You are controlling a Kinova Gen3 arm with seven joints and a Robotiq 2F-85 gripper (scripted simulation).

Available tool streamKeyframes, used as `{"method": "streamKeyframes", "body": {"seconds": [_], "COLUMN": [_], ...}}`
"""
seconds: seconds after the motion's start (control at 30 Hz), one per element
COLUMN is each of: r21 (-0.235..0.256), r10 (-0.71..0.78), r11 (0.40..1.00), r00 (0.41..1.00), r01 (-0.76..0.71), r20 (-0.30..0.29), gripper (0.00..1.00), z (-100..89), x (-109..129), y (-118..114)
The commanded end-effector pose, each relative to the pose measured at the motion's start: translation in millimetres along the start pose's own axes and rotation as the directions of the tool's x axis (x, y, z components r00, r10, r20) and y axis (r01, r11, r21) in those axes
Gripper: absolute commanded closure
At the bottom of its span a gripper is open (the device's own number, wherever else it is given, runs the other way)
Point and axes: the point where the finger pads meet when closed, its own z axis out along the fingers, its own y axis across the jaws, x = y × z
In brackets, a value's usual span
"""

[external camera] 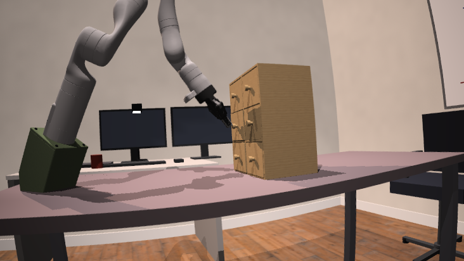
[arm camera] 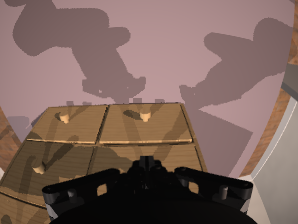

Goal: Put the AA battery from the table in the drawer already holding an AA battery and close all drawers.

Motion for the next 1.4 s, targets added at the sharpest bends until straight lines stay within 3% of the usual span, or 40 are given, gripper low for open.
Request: {"method": "streamKeyframes", "body": {"seconds": [0.0,1.03,1.37], "r21": [0.0,0.0,0.0], "r10": [0.001,0.001,0.001], "r11": [1.0,1.0,1.0], "r00": [1.0,1.0,1.0], "r01": [-0.001,-0.001,-0.001], "r20": [0.001,0.001,0.001], "gripper": [1.0,1.0,1.0], "z": [0.0,-0.3,-15.0], "x": [-0.7,-0.4,20.7], "y": [-0.1,0.0,0.0]}}
